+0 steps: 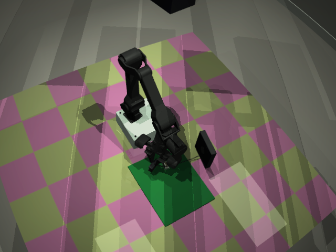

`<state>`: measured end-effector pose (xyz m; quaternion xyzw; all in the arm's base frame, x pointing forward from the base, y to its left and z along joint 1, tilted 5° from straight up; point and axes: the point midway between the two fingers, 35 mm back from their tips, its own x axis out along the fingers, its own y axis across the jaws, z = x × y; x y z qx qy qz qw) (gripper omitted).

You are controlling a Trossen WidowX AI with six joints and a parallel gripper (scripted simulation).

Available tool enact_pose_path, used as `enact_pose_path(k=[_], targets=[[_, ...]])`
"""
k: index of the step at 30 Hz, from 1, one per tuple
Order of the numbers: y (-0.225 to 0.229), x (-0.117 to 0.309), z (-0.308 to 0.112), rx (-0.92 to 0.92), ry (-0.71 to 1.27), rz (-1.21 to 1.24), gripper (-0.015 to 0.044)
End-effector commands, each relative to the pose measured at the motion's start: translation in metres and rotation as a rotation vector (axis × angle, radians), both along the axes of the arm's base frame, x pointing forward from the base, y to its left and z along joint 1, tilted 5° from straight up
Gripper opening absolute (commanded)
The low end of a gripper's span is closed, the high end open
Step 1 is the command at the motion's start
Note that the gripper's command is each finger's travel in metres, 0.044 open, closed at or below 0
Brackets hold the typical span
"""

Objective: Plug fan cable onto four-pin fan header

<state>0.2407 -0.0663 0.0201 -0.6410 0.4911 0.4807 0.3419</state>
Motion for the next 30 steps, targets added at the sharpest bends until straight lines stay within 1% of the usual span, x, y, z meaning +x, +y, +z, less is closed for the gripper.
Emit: enact_pose_path(k=[1,19,23,30], targets=[[0.000,0.002,0.013,-0.003,-0.007,-0.005,0.0000],[0.005,-0.004,0.067,-0.004,-0.004,-0.002,0.0000],[0.006,-0.003,0.069,0.000,-0.008,-0.014,0.0000],[0.016,0.017,0.072,0.050,-0.039,-0.142,0.0000]])
